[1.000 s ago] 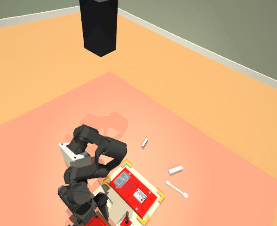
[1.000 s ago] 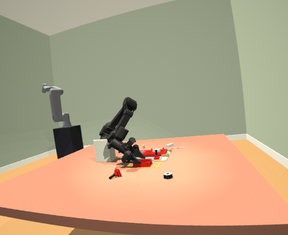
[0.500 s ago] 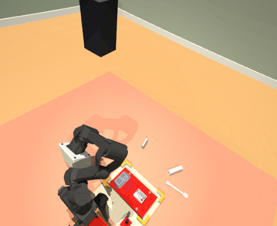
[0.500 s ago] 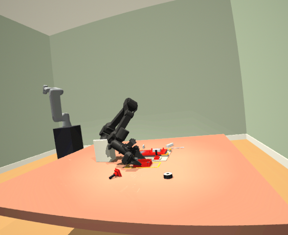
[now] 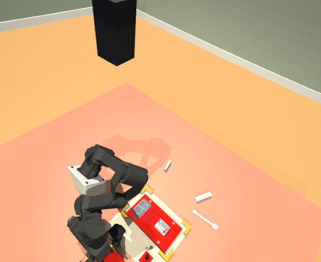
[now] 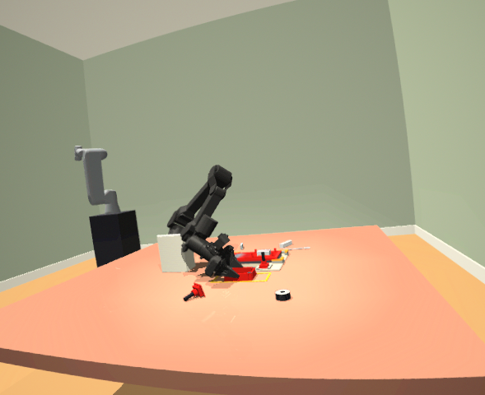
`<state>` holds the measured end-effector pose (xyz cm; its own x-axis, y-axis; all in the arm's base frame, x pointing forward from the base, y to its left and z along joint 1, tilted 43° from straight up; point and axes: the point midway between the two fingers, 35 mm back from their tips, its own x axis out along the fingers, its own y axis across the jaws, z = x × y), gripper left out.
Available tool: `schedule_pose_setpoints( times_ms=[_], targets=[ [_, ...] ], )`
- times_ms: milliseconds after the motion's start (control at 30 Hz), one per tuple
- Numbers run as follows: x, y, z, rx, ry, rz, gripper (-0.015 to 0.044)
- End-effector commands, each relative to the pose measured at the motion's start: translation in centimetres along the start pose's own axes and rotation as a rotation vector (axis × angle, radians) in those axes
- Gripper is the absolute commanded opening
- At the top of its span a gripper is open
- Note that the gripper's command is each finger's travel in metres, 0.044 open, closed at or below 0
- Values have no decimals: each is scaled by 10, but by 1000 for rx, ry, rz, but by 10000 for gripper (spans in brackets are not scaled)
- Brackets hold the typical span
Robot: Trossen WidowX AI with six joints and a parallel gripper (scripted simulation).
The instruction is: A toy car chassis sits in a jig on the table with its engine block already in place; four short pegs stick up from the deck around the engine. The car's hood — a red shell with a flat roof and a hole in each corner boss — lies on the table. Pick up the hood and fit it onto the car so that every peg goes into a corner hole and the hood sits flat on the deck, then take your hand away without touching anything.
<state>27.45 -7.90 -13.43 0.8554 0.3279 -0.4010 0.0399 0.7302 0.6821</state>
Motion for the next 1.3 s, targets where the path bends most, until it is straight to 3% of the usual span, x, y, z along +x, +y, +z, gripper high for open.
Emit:
schedule_pose_setpoints(
  times_ms=[0,67,433,1267],
  targets=[
    [0,0,0,0,0,0,288],
    [0,0,0,0,0,0,275],
    [-8,-3,15,-3,4,-4,0],
    [-42,-1,58,-3,1,-3,0]
  ],
)
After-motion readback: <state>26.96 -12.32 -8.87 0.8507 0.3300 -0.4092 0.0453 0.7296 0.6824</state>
